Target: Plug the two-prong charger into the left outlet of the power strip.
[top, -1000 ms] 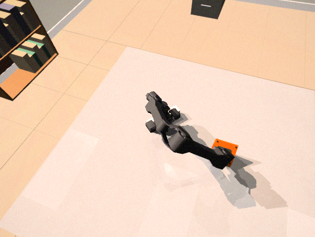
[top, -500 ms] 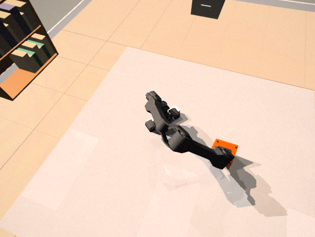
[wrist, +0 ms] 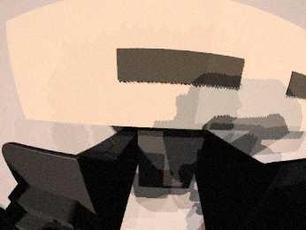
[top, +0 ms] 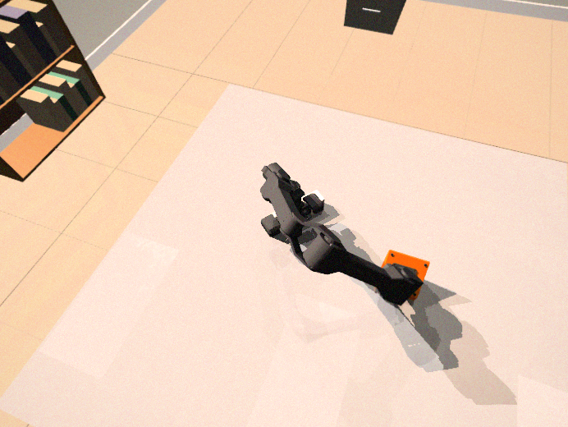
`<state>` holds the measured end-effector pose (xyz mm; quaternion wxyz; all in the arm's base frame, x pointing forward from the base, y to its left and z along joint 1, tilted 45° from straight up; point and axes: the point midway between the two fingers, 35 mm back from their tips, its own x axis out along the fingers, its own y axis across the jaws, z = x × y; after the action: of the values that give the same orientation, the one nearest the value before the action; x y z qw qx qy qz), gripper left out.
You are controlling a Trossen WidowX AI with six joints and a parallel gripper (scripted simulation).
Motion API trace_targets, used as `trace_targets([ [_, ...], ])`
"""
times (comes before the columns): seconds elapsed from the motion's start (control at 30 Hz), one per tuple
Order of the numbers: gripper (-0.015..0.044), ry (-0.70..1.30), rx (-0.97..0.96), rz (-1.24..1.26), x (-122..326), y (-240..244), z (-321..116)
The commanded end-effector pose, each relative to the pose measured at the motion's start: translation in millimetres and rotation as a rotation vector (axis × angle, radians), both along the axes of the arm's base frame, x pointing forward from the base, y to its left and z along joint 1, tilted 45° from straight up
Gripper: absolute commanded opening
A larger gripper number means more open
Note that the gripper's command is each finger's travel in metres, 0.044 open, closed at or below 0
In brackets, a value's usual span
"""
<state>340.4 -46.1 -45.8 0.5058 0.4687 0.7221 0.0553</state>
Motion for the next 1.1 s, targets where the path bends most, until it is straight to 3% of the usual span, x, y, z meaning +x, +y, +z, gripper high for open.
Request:
trace_targets([
  [0.0,0.0,-0.028,-0.013,-0.002,7.9,-4.2,-1.5],
  [1.07,0.0,-0.028,-0.013,-0.002,4.6,-2.4,0.2],
])
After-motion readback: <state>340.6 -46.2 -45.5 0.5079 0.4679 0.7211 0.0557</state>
